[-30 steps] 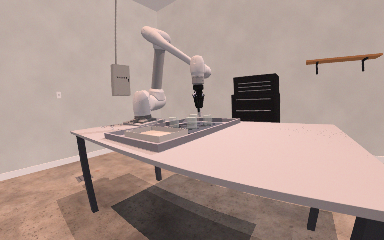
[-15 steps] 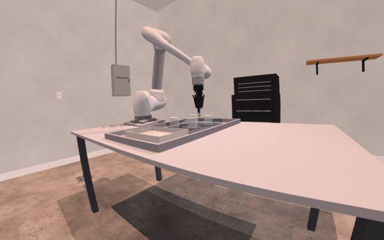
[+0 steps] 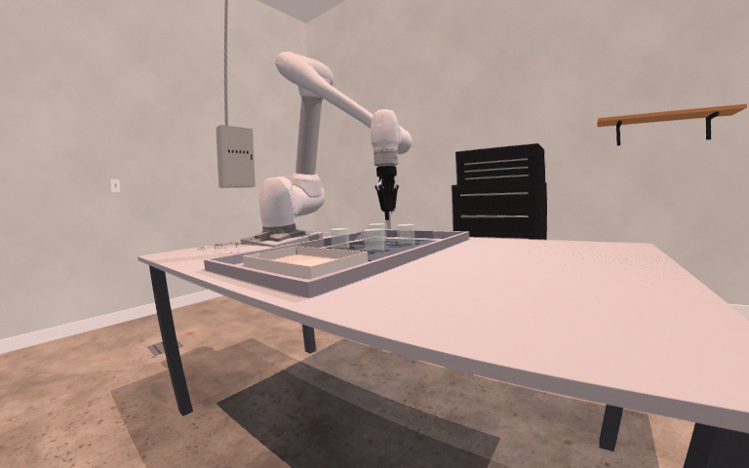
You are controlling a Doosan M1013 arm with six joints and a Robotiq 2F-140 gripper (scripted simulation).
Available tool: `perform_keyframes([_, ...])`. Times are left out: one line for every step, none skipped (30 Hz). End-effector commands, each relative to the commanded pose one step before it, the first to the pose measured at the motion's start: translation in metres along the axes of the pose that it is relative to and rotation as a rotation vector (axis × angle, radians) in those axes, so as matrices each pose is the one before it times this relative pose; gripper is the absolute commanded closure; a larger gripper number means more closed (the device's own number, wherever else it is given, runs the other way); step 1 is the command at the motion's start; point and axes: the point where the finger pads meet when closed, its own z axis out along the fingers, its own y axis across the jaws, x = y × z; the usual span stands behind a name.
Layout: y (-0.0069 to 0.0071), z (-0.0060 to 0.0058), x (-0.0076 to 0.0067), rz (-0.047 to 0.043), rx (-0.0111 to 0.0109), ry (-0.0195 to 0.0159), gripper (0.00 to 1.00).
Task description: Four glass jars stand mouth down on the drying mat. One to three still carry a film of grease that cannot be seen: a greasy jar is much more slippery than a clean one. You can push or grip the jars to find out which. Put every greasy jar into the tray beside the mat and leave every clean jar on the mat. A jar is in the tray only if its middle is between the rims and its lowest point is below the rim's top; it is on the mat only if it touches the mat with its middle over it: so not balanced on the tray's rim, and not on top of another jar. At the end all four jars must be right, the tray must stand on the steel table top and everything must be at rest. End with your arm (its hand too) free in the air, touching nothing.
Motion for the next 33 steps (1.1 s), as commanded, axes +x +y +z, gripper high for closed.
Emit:
perform_keyframes([-0.00131, 0.0014, 0.00146, 0.00082, 0.00168, -0.00432, 1.0])
perform_keyframes([0.0, 0.0, 0.00013, 0.0, 0.0, 0.0, 1.0])
perform_keyframes([0.0, 0.0, 0.00013, 0.0, 0.0, 0.0, 1.0])
perform_keyframes([0.0, 0.0, 0.00013, 0.0, 0.0, 0.0, 1.0])
perform_keyframes([0.0, 0.0, 0.00013, 0.0, 0.0, 0.0, 1.0])
perform_keyframes([0.0, 0.0, 0.00013, 0.0, 0.0, 0.0, 1.0])
perform_keyframes([0.0, 0.0, 0.00013, 0.0, 0.0, 0.0, 1.0])
perform_keyframes([0.0, 0.0, 0.00013, 0.0, 0.0, 0.0, 1.0])
perform_keyframes([0.0, 0.0, 0.00013, 0.0, 0.0, 0.0, 1.0])
perform_keyframes([0.0, 0.0, 0.00013, 0.0, 0.0, 0.0, 1.0])
perform_keyframes([0.0, 0.0, 0.00013, 0.0, 0.0, 0.0, 1.0])
perform_keyframes([0.0, 0.0, 0.00013, 0.0, 0.0, 0.0, 1.0])
perform_keyframes([0.0, 0.0, 0.0, 0.0, 0.0, 0.0, 1.0])
perform_keyframes([0.0, 0.0, 0.0, 0.0, 0.0, 0.0, 1.0])
perform_keyframes([0.0, 0.0, 0.00013, 0.0, 0.0, 0.0, 1.0])
perform_keyframes([0.0, 0.0, 0.00013, 0.0, 0.0, 0.0, 1.0])
perform_keyframes([0.0, 0.0, 0.00013, 0.0, 0.0, 0.0, 1.0])
perform_keyframes([0.0, 0.0, 0.00013, 0.0, 0.0, 0.0, 1.0])
perform_keyframes([0.0, 0.0, 0.00013, 0.0, 0.0, 0.0, 1.0])
perform_keyframes([0.0, 0.0, 0.00013, 0.0, 0.0, 0.0, 1.0])
perform_keyframes([0.0, 0.0, 0.00013, 0.0, 0.0, 0.0, 1.0])
perform_keyframes([0.0, 0.0, 0.00013, 0.0, 0.0, 0.0, 1.0])
perform_keyframes([0.0, 0.0, 0.00013, 0.0, 0.0, 0.0, 1.0])
perform_keyframes([0.0, 0.0, 0.00013, 0.0, 0.0, 0.0, 1.0])
perform_keyframes([0.0, 0.0, 0.00013, 0.0, 0.0, 0.0, 1.0])
perform_keyframes([0.0, 0.0, 0.00013, 0.0, 0.0, 0.0, 1.0])
perform_keyframes([0.0, 0.0, 0.00013, 0.0, 0.0, 0.0, 1.0])
perform_keyframes([0.0, 0.0, 0.00013, 0.0, 0.0, 0.0, 1.0])
perform_keyframes([0.0, 0.0, 0.00013, 0.0, 0.0, 0.0, 1.0])
perform_keyframes([0.0, 0.0, 0.0, 0.0, 0.0, 0.0, 1.0])
perform_keyframes([0.0, 0.0, 0.0, 0.0, 0.0, 0.0, 1.0])
perform_keyframes([0.0, 0.0, 0.00013, 0.0, 0.0, 0.0, 1.0])
perform_keyframes([0.0, 0.0, 0.00013, 0.0, 0.0, 0.0, 1.0])
